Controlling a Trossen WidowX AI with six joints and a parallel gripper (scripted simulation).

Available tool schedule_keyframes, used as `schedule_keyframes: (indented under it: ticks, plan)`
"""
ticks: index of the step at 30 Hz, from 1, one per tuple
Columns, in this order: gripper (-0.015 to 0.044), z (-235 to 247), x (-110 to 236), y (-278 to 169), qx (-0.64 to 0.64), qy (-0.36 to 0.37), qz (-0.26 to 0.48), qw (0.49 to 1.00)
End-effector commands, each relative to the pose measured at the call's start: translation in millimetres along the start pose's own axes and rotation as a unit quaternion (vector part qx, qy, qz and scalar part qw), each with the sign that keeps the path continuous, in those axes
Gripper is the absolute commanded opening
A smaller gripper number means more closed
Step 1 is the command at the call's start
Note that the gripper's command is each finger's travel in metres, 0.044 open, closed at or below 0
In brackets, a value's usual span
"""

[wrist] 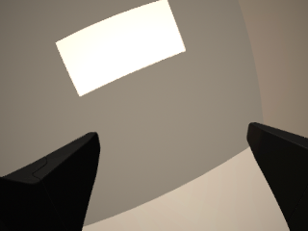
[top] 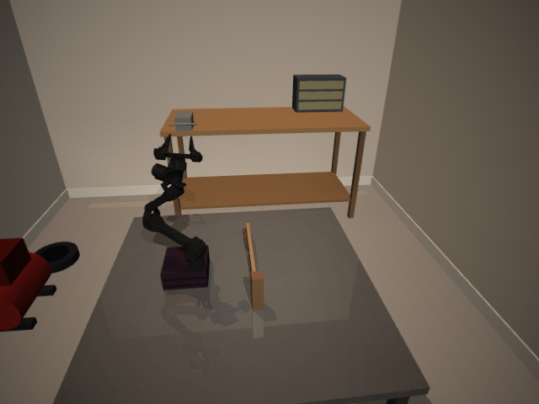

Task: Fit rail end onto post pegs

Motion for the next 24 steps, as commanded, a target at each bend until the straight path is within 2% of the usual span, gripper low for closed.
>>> schedule_keyframes:
  ticks: [1, 7, 12, 18, 24]
  plan:
    - [0.0426, -1, 0, 1, 0.005, -0.003, -0.001, 1.000]
    - [0.0440, -30, -9, 55, 0.149, -0.095, -0.089, 0.980]
    - [0.0440, -66, -8, 108, 0.280, -0.209, -0.148, 0.925]
    - [0.0440, -116, 9, 165, 0.415, -0.376, -0.154, 0.814]
    - [0.0440, -168, 41, 210, 0.510, -0.544, -0.079, 0.661]
Point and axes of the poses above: the point midway between the two fingers, 35 mm back from their tips, its own x axis back along the fingers, its own z axis across the jaws, y = z × x, the point moved 9 cm from there along x, back along the fingers, and after that the axes turned 15 degrees about -x, right-handed, at the moved point
